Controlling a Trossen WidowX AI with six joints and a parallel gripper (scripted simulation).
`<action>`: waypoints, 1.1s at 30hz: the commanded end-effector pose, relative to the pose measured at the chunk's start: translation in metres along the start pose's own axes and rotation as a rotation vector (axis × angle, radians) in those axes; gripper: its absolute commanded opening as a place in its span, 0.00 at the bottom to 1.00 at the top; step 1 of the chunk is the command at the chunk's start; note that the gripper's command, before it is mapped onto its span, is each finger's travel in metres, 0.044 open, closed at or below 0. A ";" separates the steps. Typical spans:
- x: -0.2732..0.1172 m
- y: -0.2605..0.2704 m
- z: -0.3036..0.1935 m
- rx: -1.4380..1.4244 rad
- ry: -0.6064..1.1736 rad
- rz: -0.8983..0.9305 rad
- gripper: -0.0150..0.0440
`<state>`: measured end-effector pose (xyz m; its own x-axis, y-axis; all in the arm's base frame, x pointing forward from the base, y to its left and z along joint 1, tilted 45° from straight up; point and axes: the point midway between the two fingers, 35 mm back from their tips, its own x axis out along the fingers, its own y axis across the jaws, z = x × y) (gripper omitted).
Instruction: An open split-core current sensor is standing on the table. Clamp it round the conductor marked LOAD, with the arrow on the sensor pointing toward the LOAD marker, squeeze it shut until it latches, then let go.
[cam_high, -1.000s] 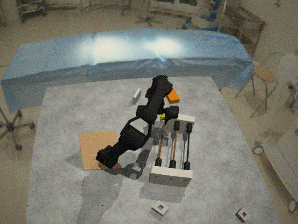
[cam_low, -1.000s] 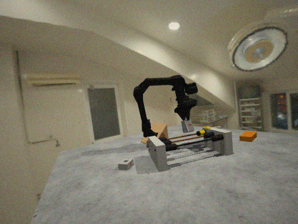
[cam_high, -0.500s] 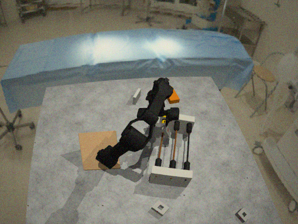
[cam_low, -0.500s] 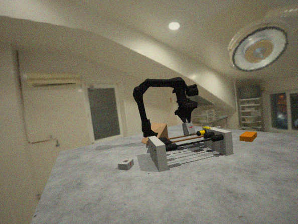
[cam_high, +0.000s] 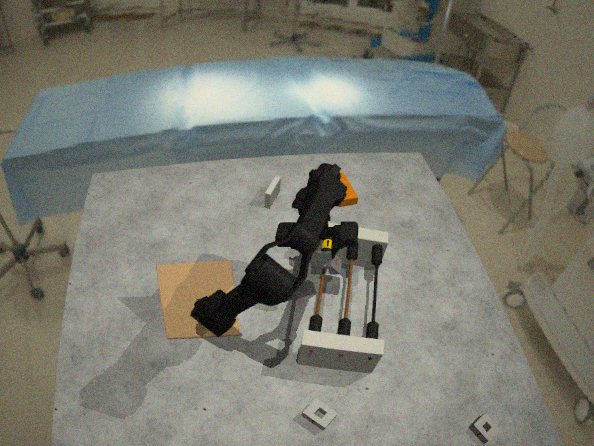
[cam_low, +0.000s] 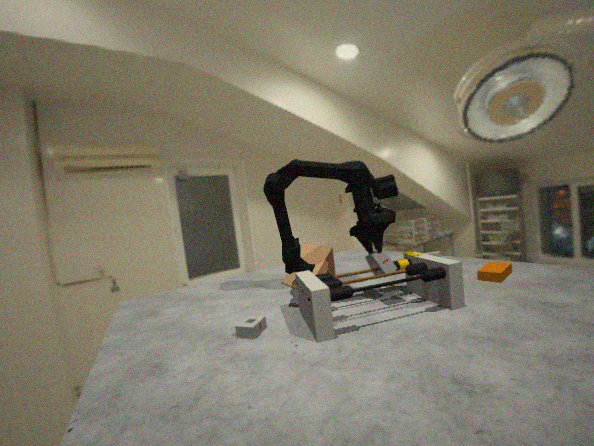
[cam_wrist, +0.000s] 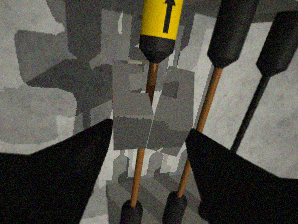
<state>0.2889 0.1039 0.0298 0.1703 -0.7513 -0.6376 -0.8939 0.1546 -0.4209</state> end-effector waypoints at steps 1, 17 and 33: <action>0.008 0.000 -0.002 -0.008 0.006 -0.005 0.25; 0.016 0.000 -0.001 0.000 0.003 0.000 0.25; 0.016 0.000 -0.001 0.000 0.003 0.000 0.25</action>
<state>0.2906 0.0911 0.0203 0.1698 -0.7533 -0.6354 -0.8942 0.1532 -0.4207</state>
